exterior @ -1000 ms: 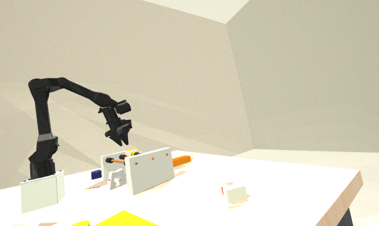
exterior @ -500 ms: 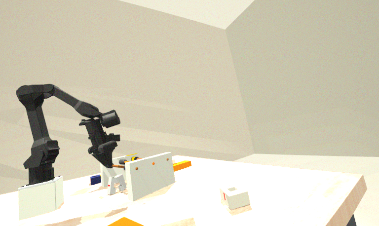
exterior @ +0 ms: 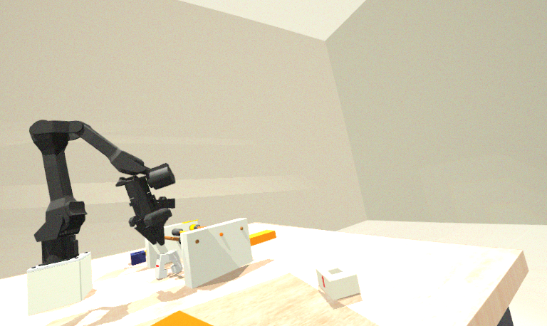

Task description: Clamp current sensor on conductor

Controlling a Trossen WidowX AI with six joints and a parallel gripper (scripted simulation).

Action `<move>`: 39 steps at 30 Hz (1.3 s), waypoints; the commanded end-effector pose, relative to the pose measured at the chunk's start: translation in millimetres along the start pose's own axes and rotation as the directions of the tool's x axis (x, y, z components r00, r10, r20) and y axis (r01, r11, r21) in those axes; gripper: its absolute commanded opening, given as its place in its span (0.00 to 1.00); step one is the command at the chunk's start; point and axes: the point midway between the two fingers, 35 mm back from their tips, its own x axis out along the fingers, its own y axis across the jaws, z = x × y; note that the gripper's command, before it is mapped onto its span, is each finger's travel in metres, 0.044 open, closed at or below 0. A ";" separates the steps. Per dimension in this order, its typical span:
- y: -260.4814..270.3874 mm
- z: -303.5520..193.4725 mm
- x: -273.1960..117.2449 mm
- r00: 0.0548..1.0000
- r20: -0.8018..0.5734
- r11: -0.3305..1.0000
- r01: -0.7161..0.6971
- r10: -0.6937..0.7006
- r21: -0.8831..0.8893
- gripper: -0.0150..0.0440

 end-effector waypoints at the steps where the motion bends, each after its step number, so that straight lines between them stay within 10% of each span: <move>1: 0.8 -0.1 8.1 1.000 0.001 1.000 -0.005 0.005 0.003 0.73; 22: 2.7 -2.0 40.0 1.000 0.001 1.000 -0.005 0.005 0.003 0.73; 28: 2.1 -1.0 35.8 1.000 0.003 1.000 -0.005 0.005 -0.002 0.47; 39: 2.1 -1.0 35.8 1.000 0.003 1.000 -0.005 0.005 -0.002 0.34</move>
